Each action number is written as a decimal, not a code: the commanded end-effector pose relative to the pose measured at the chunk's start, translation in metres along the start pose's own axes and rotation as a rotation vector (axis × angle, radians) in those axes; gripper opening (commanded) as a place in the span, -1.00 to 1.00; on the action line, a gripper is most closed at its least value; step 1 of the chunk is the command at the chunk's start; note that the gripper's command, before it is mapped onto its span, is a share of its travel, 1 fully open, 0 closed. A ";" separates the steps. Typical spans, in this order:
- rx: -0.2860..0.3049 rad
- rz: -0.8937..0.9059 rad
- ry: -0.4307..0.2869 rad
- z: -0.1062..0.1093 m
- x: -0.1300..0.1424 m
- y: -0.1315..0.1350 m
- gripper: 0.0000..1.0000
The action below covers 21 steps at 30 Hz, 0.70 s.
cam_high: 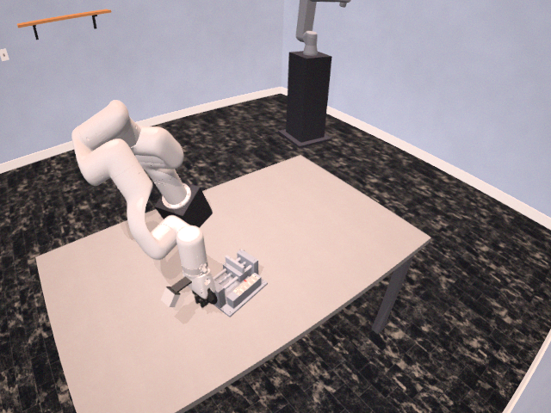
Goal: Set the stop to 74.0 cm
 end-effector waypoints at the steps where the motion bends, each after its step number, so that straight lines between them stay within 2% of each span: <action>1: 0.000 0.000 0.001 0.000 0.000 0.000 -0.88; 21: 0.000 0.000 0.001 -0.002 0.000 -0.002 -0.88</action>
Point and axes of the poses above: the point where the finger pads meet when closed, its own z axis back along the fingers, its own y axis across the jaws, x = y × z, the point moved 2 cm from there along z, back along the fingers, and after that the axes turned 3 degrees about -z, right-handed, at the moved point
